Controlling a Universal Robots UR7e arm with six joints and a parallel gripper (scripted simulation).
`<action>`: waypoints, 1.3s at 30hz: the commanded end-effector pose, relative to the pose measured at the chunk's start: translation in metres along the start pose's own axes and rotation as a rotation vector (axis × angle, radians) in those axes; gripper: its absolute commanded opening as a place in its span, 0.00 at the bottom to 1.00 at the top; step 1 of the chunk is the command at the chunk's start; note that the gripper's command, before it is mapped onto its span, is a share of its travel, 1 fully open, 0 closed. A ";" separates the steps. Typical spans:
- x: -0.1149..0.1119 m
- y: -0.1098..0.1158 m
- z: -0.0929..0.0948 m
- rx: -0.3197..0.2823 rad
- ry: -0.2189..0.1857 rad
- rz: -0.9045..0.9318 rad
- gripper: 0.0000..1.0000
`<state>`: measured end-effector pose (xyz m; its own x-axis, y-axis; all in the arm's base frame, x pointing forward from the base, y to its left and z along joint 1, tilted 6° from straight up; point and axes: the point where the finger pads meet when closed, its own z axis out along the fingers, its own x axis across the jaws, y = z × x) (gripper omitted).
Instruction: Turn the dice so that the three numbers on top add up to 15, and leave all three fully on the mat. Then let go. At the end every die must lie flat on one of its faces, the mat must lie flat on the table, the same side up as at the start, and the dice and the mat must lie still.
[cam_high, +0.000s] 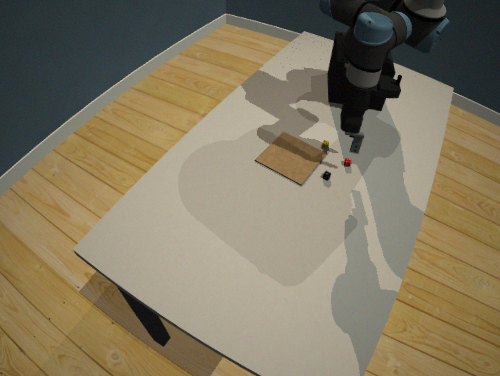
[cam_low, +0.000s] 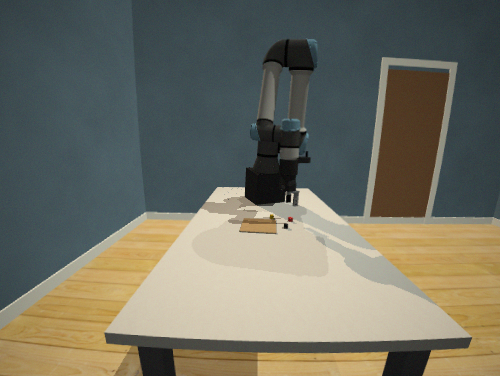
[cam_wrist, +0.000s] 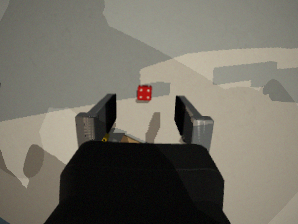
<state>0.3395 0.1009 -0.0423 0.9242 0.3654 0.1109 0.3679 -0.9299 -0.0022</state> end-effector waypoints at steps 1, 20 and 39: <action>-0.002 0.000 0.002 0.000 -0.004 0.026 1.00; -0.002 0.000 0.002 0.000 -0.004 0.029 0.64; -0.002 0.000 0.002 0.000 -0.004 0.029 0.64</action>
<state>0.3404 0.1007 -0.0425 0.9337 0.3404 0.1110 0.3429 -0.9394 -0.0036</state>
